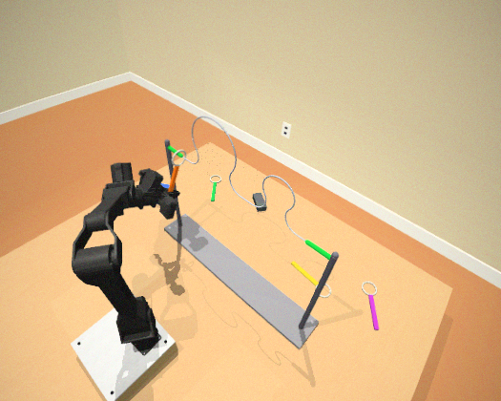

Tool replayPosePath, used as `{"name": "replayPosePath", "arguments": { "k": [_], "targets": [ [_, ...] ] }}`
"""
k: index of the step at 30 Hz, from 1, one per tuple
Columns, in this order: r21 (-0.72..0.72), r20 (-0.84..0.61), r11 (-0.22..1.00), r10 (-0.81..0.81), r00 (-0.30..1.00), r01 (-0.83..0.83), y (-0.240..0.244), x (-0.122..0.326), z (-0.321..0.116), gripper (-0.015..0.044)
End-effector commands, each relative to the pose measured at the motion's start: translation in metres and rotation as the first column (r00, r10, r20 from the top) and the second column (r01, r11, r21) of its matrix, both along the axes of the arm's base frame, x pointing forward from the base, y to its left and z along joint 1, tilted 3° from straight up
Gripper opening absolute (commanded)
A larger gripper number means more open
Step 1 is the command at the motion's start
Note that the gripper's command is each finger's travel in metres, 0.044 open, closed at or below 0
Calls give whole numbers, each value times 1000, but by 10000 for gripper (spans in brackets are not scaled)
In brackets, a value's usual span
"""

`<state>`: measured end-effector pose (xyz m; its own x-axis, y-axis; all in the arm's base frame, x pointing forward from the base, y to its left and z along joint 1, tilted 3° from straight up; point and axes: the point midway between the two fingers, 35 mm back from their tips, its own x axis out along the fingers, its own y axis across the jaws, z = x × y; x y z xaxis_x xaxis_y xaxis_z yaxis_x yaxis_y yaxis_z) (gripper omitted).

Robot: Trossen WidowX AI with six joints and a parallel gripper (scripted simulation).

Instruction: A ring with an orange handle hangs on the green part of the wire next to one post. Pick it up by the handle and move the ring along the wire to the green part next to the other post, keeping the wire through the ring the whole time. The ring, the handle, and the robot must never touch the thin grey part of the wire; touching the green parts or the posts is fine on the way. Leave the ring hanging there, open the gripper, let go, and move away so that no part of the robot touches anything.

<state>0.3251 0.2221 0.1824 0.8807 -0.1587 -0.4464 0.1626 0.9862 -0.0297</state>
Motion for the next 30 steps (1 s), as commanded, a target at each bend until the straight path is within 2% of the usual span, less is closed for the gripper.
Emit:
{"name": "replayPosePath", "arguments": {
  "k": [1,17,28,30],
  "targets": [
    [4,5,1000,-6,1000,6,0,0,-1,-150],
    [4,5,1000,-6,1000,6,0,0,-1,-150],
    [0,1,1000,-1,1000,1,0,-1,-1,139],
    [1,0,1000,-2,1000,2,1,-4,1,160]
  ]
}}
